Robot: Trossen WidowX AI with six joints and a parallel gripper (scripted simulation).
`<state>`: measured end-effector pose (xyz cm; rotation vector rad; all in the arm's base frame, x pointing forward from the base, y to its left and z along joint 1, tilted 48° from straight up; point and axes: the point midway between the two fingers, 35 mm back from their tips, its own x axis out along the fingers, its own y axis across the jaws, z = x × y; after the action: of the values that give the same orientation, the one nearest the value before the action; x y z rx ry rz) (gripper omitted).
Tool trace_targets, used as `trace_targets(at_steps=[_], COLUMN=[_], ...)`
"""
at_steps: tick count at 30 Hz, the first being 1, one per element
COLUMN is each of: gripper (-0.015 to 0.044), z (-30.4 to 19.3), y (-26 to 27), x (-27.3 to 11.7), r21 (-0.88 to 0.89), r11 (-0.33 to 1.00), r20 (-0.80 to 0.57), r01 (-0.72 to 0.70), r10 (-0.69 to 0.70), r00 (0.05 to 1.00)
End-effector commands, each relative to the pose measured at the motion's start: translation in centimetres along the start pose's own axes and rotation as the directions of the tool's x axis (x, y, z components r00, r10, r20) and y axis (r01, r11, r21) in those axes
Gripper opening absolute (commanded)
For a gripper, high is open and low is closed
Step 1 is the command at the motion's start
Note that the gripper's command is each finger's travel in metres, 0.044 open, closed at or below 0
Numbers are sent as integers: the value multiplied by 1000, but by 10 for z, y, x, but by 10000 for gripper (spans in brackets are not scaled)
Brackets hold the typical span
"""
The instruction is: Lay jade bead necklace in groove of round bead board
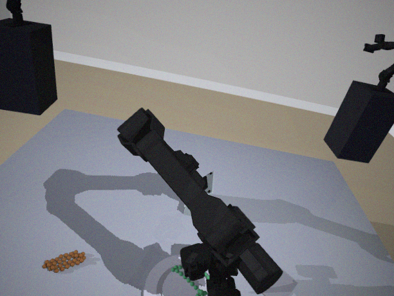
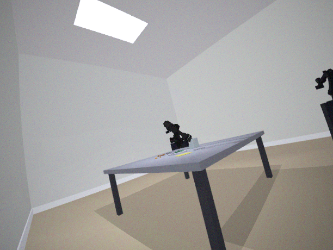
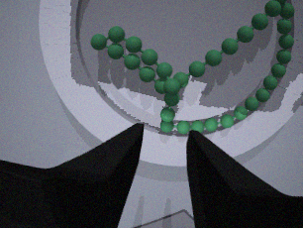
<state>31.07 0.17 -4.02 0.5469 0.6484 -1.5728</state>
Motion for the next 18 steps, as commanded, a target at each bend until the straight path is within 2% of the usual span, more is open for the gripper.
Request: trace_targets(at_steps=[1, 18], gripper=[120, 120], z=[-1, 0], y=[0, -1], x=[3, 29], r21=[-3, -6], r11=[1000, 1000], r20=[1, 6], r01=[-3, -1], r10=[3, 1], r00=[1000, 1000])
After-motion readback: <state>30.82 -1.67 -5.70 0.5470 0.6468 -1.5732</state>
